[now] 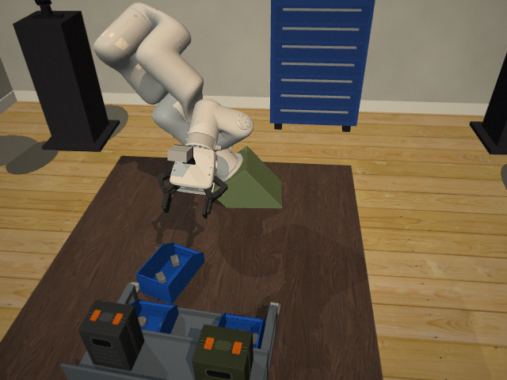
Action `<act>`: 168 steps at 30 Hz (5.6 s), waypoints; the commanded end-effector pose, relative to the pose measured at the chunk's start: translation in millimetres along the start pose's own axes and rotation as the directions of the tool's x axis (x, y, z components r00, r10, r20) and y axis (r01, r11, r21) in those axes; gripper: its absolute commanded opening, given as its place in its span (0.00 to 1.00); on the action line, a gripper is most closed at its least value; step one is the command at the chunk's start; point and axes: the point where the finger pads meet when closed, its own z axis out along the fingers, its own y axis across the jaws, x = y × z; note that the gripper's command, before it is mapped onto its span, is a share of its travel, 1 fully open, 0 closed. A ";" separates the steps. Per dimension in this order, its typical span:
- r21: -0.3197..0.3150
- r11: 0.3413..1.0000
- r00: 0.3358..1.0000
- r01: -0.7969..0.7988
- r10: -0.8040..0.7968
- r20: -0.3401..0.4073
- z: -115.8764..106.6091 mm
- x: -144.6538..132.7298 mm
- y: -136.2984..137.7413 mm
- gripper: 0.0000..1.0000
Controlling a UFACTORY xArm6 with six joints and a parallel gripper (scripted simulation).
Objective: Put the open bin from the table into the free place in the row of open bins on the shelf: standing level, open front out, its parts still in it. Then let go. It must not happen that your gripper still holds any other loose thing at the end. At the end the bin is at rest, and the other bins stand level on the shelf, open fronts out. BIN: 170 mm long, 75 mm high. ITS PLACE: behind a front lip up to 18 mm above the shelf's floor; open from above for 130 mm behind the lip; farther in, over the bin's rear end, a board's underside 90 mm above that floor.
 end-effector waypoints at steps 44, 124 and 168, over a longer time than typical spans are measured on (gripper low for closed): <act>0.000 1.000 1.000 0.004 -0.004 -0.001 19.7 -66.9 -55.1 1.00; 0.000 1.000 1.000 0.004 -0.004 -0.001 17.7 -59.7 -49.4 1.00; -0.010 1.000 0.995 -0.025 0.026 0.098 8.4 -43.8 -48.0 1.00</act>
